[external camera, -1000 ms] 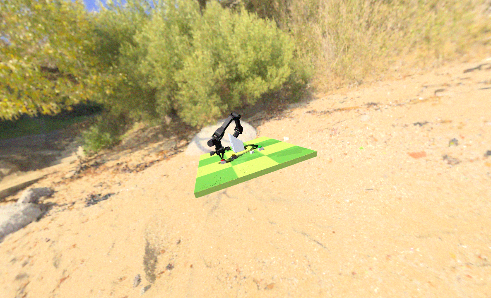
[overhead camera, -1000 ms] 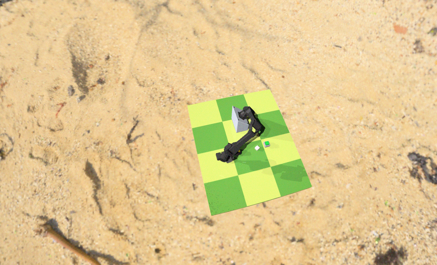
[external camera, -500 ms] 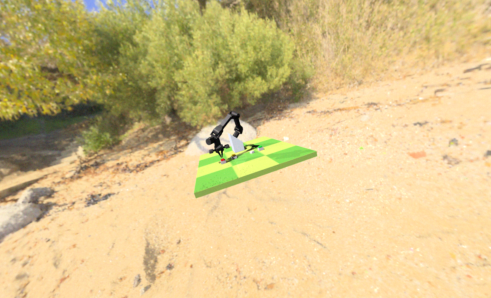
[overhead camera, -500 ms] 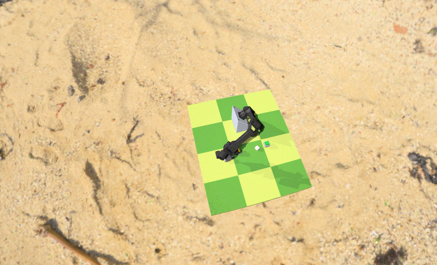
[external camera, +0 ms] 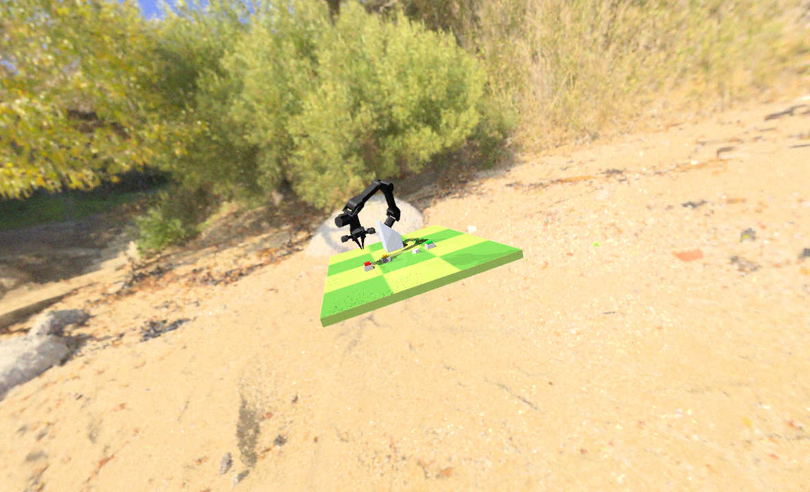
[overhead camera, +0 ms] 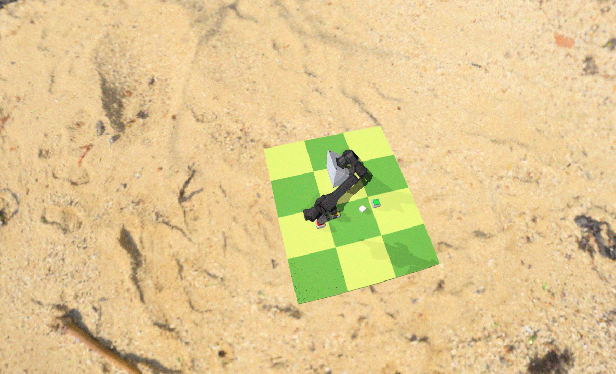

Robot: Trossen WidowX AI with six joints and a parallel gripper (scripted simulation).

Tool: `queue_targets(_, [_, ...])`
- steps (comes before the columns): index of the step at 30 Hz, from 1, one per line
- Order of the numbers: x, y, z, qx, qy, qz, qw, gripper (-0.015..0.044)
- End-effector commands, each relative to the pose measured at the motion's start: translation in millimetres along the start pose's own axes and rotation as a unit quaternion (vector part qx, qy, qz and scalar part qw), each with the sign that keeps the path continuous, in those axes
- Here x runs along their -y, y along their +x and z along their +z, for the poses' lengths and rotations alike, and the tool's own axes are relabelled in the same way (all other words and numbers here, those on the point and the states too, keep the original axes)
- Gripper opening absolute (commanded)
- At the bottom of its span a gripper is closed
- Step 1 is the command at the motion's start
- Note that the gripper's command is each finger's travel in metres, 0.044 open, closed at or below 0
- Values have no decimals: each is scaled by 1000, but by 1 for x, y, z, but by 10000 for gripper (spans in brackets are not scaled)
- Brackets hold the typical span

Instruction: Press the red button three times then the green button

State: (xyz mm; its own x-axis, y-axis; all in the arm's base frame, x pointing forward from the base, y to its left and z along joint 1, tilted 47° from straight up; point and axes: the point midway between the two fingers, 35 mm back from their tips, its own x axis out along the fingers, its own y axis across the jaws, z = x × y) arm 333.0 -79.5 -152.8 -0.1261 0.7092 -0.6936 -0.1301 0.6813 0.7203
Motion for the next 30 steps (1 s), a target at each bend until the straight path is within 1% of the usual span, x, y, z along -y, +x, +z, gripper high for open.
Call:
queue_targets(1, [-2, -11, 2, -2, -7, -5, 1000, 20])
queue_targets(4, [-25, -16, 13, -2, -5, -12, 1000, 20])
queue_targets(9, [-103, -26, 37, -1, -1, -27, 1000, 20])
queue_targets(15, [-201, -27, 42, 3, 0, -33, 999, 20])
queue_targets(20, [-282, -22, 23, 5, -1, -26, 1000, 20])
queue_targets(25, [-353, -14, -15, 2, -3, -10, 1000, 20])
queue_targets(28, [-385, -11, -42, -3, -5, 3, 1000, 20])
queue_targets(30, [-391, -10, -48, -4, -5, 6, 1000, 20])
